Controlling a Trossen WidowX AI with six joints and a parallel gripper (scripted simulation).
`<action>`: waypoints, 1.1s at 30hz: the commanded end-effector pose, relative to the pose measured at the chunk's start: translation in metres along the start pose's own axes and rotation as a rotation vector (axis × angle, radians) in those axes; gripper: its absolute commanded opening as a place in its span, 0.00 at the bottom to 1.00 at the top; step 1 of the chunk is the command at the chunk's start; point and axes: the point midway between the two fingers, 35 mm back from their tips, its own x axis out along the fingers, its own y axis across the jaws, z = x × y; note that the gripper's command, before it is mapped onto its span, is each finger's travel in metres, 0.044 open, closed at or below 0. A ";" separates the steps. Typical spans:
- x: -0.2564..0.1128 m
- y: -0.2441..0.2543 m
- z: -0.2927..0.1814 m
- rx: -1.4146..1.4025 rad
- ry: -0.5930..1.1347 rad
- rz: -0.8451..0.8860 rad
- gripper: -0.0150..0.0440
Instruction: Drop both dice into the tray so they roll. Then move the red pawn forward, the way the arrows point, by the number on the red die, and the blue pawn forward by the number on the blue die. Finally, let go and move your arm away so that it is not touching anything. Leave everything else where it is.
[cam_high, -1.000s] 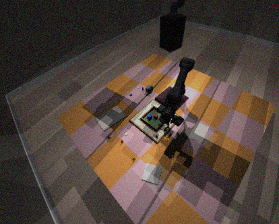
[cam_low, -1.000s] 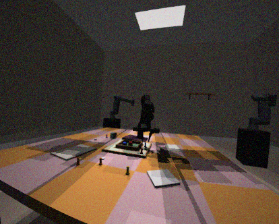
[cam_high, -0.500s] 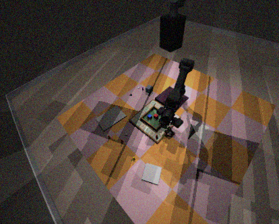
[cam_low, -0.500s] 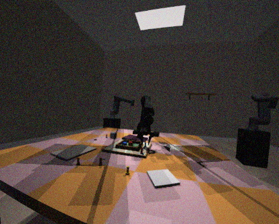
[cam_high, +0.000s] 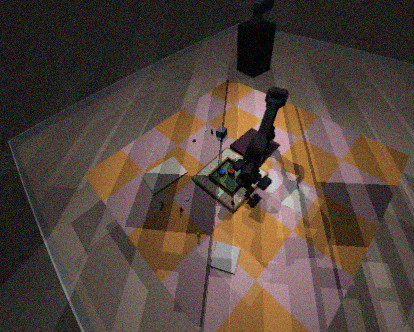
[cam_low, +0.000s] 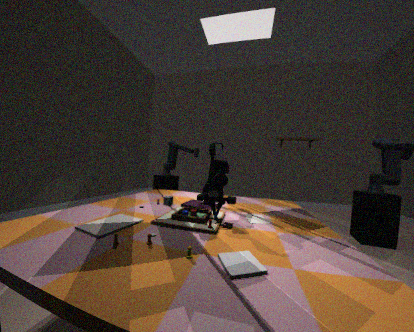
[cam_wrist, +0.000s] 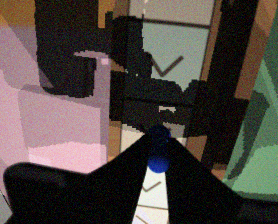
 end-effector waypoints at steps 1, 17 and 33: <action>0.001 0.000 -0.001 0.007 0.002 0.004 0.28; -0.069 0.000 0.009 -0.006 -0.009 -0.002 0.25; -0.124 -0.005 -0.001 0.007 0.002 0.002 0.25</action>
